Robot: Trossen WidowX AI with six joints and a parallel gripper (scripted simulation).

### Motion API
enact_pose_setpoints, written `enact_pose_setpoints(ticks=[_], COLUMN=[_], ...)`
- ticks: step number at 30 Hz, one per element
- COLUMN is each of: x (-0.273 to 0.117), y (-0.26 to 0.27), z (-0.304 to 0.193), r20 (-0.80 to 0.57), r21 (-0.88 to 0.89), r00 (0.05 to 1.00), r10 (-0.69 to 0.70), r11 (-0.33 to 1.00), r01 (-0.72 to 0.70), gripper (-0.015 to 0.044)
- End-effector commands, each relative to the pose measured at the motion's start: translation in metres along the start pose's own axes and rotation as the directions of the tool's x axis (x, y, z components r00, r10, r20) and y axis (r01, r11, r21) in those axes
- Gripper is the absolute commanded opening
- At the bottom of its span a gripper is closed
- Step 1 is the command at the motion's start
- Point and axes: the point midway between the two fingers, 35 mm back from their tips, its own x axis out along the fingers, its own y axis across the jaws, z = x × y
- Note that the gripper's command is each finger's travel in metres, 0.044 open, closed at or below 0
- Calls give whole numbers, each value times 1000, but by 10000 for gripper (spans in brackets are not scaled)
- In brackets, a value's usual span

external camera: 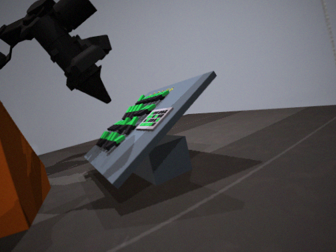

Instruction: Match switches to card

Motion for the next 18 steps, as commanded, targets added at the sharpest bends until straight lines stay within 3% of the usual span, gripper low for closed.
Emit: enact_pose_setpoints(ticks=[1, 15, 18], x=[-21, -21, -3], y=[3, -38, -39], z=[5, 24, 25], r20=[12, 13, 0], r21=[-12, -14, -15], r00=[1000, 1000, 1000], r10=[3, 2, 1], r11=[1000, 1000, 1000], r01=[-3, -1, -1], gripper=[0, 0, 0])
